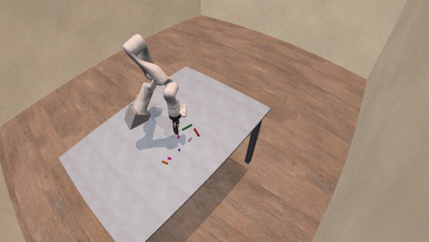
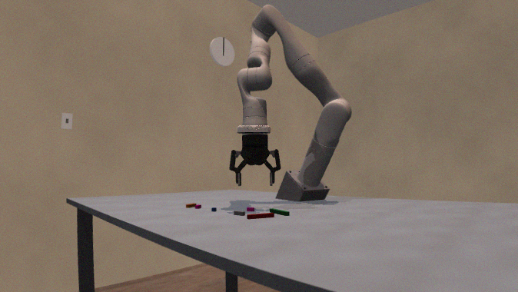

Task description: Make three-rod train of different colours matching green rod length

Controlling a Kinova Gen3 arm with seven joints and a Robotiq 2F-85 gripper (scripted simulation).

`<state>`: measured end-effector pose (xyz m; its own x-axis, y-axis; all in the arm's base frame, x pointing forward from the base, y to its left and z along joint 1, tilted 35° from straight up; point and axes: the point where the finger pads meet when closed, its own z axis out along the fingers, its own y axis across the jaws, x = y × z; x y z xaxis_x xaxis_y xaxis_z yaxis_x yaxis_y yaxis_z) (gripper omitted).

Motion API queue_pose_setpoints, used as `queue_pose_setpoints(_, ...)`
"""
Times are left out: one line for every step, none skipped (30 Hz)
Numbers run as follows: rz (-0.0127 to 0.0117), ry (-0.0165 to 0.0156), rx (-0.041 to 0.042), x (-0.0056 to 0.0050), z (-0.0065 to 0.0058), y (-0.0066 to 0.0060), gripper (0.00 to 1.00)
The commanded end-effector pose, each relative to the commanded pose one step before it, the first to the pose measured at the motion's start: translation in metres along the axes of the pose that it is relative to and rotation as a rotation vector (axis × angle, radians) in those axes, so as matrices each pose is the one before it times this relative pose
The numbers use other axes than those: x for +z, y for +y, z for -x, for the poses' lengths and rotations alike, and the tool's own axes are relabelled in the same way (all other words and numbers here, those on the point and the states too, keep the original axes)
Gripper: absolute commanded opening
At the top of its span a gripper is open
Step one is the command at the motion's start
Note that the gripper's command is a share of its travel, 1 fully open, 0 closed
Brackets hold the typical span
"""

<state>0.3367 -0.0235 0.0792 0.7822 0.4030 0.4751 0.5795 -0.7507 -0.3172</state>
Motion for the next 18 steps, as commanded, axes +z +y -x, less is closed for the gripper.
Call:
queue_pose_setpoints(0.00218,-0.00006,0.01505,-0.0004,-0.00009,0.00122,1.0)
queue_pose_setpoints(0.00011,0.00009,0.01059,0.0,0.00004,0.00044,1.0)
queue_pose_setpoints(0.00012,0.00009,0.01153,0.0,0.00004,0.00048,1.0)
queue_pose_setpoints(0.00013,0.0001,0.01248,0.0,0.00004,0.00052,1.0)
queue_pose_setpoints(0.00014,0.00011,0.01345,0.0,0.00004,0.00056,1.0)
queue_pose_setpoints(0.00015,0.00012,0.01442,0.0,0.00004,0.0006,1.0)
queue_pose_setpoints(0.00015,0.00013,0.0154,0.0,0.00003,0.00064,1.0)
queue_pose_setpoints(0.00016,0.00013,0.01639,0.0,0.00002,0.00068,1.0)
queue_pose_setpoints(0.00016,0.00014,0.01737,0.0,0.00001,0.00072,1.0)
queue_pose_setpoints(0.00017,0.00015,0.01835,0.0,0.0,0.00076,1.0)
queue_pose_setpoints(0.00017,0.00016,0.01933,0.0,-0.00001,0.0008,1.0)
queue_pose_setpoints(0.00018,0.00017,0.0203,0.0,-0.00002,0.00084,1.0)
queue_pose_setpoints(0.00018,0.00018,0.02126,0.0,-0.00004,0.00087,1.0)
queue_pose_setpoints(0.00018,0.00018,0.02221,0.0,-0.00006,0.00091,1.0)
queue_pose_setpoints(0.0,0.0,0.0,0.0,0.0,0.0,1.0)
queue_pose_setpoints(0.0,0.0,0.0,0.0,0.0,0.0,1.0)
queue_pose_setpoints(0.00018,0.00019,0.02314,0.0,-0.00008,0.00095,1.0)
queue_pose_setpoints(0.00018,0.0002,0.02406,0.0,-0.0001,0.00098,1.0)
